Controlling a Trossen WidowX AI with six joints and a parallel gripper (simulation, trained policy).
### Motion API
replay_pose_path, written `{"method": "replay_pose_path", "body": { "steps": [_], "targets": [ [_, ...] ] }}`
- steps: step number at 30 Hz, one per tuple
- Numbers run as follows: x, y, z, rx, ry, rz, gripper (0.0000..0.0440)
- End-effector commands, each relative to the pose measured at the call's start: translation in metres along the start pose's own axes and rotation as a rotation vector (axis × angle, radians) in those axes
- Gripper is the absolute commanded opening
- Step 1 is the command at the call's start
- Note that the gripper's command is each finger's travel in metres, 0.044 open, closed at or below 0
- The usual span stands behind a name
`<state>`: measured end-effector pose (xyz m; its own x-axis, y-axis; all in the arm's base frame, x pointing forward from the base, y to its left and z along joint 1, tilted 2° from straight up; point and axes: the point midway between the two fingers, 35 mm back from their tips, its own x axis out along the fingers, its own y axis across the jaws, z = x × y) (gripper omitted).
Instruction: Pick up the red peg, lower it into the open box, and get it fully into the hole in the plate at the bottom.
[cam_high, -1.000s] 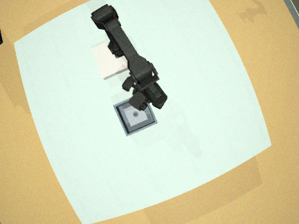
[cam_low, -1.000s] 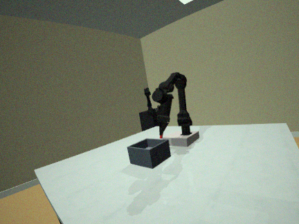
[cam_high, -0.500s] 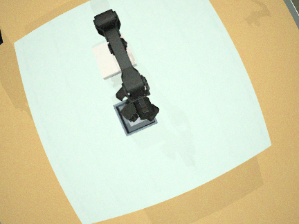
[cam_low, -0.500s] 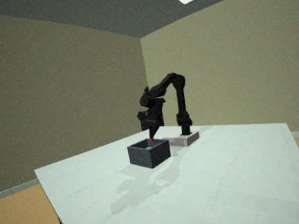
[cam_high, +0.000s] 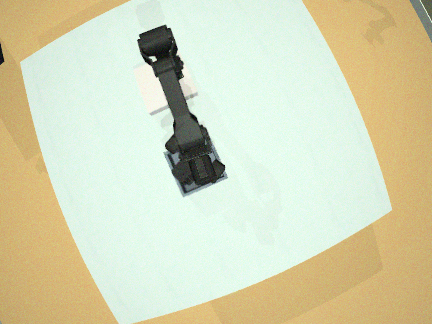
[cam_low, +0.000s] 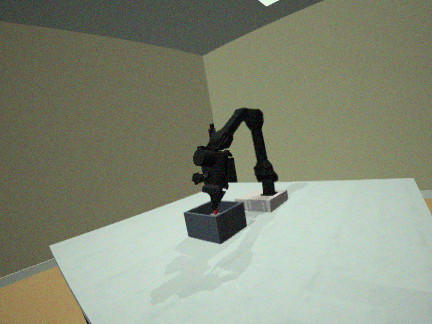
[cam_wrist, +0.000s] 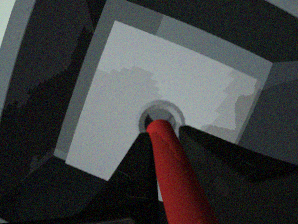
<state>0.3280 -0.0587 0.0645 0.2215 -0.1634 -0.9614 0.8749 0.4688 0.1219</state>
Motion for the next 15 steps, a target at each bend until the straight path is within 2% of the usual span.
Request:
{"method": "replay_pose_path", "body": {
  "steps": [1, 4, 11, 15],
  "targets": [
    [0.011, -0.001, 0.001, -0.016, 0.019, -0.015, 0.0078],
    [0.016, -0.002, 0.002, -0.035, 0.026, -0.028, 0.0145],
    [0.021, 0.001, 0.01, -0.062, 0.034, -0.054, 0.0159],
    [0.023, 0.009, 0.02, -0.081, 0.024, -0.048, 0.0247]
  ]
}}
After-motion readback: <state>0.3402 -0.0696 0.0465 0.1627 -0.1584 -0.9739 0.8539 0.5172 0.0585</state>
